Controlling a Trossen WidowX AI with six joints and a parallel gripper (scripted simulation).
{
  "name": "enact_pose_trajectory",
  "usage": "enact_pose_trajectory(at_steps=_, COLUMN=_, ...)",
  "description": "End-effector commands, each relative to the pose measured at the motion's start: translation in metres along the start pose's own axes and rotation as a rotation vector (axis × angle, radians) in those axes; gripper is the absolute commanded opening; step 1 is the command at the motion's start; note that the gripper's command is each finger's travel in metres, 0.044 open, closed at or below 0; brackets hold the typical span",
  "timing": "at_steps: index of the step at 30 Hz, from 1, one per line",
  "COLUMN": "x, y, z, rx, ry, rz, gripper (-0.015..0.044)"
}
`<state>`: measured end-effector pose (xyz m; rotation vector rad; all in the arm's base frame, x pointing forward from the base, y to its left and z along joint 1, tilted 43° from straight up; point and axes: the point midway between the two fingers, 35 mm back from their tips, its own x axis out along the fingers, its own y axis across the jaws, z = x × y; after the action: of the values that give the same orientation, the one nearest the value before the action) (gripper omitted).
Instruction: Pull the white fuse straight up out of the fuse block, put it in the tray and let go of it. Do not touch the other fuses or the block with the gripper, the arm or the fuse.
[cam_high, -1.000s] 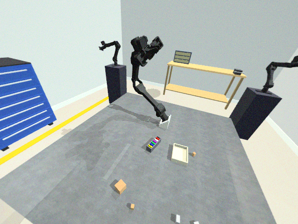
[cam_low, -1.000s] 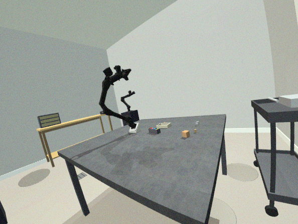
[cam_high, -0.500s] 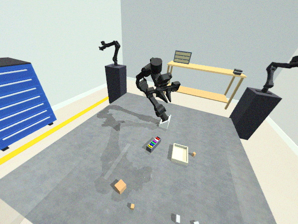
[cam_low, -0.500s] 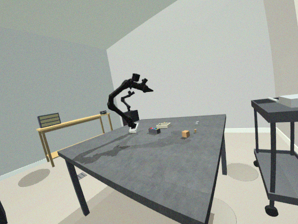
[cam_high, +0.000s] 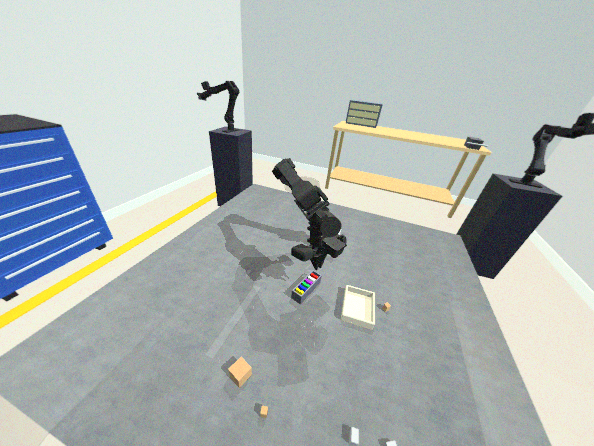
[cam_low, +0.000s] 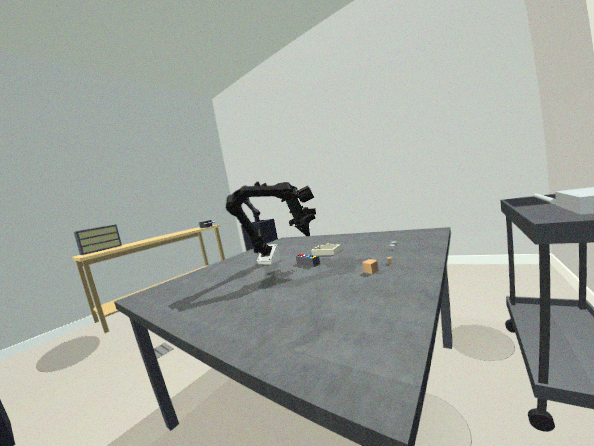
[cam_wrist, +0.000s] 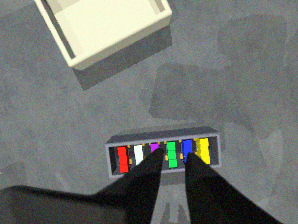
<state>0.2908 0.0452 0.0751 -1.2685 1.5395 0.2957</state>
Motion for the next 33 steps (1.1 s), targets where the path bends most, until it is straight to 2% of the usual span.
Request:
enact_pose_trajectory(at_steps=1, x=0.033, y=0.015, z=-0.027, rx=-0.141, ry=0.159, rz=0.068, gripper=0.0069)
enact_pose_trajectory(at_steps=4, x=0.047, y=0.023, z=-0.037, rx=-0.208, ry=0.227, rz=0.108, gripper=0.0069)
enact_pose_trajectory(at_steps=33, x=0.069, y=0.026, z=-0.045, rx=-0.208, ry=0.228, rz=0.107, gripper=0.0069)
